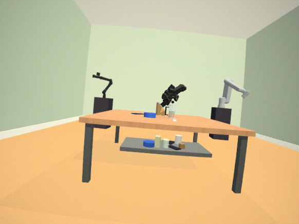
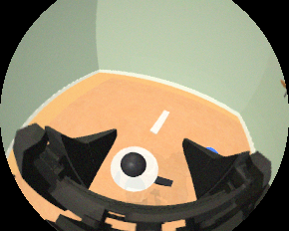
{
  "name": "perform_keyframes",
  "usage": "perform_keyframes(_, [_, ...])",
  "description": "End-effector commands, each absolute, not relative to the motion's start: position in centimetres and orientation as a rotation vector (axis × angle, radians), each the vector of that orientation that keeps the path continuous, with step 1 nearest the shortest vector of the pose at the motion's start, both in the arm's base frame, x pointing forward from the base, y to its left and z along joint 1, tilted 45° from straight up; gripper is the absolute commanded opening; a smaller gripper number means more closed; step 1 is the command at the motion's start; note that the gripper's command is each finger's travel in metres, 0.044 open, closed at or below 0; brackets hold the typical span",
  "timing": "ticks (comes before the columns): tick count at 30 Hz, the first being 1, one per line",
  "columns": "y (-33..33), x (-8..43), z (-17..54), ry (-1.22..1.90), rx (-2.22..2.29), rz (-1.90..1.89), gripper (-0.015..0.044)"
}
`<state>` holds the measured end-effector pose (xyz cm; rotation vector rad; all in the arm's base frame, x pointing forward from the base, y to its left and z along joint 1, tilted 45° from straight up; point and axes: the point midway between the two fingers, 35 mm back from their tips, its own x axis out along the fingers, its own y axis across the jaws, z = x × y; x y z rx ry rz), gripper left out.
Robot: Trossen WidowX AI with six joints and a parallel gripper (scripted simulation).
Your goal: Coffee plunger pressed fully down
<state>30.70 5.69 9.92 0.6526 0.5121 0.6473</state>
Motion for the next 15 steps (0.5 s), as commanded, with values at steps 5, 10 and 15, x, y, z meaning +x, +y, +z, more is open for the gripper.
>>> perform_keyframes(5, [1.1,29.3,14.9,0.509,0.651,0.656,0.044])
perform_keyframes(10, [0.7,28.9,15.5,0.506,0.656,0.657,0.044])
perform_keyframes(15, [0.7,28.9,15.5,0.506,0.656,0.657,0.044])
